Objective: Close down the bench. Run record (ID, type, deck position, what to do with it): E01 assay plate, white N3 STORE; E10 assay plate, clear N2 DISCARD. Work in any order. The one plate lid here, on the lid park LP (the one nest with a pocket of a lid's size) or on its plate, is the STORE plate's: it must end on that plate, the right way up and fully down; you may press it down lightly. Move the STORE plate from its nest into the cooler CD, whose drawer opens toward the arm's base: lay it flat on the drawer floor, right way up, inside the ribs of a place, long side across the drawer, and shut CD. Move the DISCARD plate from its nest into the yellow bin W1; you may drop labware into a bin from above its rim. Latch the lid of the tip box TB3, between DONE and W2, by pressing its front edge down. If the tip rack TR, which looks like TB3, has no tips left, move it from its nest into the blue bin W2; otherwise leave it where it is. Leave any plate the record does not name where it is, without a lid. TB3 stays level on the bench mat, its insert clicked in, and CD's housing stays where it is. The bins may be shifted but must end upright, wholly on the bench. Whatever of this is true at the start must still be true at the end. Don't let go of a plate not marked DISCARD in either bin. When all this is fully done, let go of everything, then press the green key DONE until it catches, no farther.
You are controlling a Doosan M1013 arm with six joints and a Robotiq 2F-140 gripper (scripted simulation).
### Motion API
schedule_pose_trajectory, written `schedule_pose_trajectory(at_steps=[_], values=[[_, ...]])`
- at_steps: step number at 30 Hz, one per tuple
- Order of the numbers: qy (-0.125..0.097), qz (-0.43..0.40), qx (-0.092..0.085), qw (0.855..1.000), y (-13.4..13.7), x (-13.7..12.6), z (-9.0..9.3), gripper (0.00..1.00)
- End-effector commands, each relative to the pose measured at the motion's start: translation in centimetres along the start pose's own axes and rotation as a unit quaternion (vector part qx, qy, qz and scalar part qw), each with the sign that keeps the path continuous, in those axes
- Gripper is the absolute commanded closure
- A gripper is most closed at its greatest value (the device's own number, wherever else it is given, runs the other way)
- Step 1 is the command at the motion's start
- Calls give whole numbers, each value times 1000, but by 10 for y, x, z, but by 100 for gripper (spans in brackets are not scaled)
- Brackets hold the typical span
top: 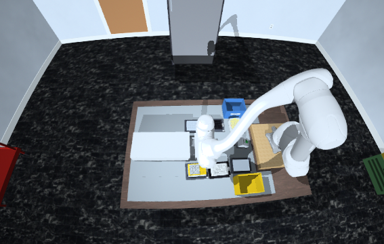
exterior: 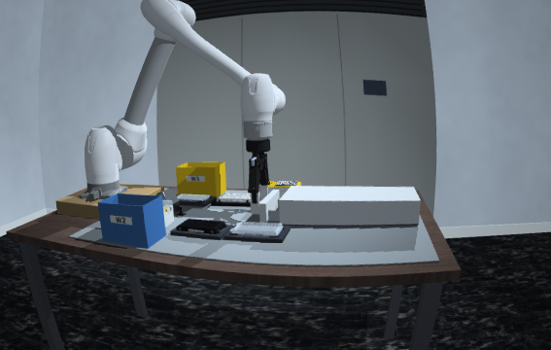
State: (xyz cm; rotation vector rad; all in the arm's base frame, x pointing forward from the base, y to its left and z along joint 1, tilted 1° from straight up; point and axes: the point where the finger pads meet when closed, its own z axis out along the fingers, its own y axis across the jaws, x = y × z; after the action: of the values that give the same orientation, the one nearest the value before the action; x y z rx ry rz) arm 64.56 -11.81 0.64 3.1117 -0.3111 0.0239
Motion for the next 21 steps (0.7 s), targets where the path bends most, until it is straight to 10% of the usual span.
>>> schedule_pose_trajectory(at_steps=[1, 21], values=[[0, 0, 0, 1000, 0, -2, 0, 100], [0, 0, 0, 1000, 0, -24, 0, 100]])
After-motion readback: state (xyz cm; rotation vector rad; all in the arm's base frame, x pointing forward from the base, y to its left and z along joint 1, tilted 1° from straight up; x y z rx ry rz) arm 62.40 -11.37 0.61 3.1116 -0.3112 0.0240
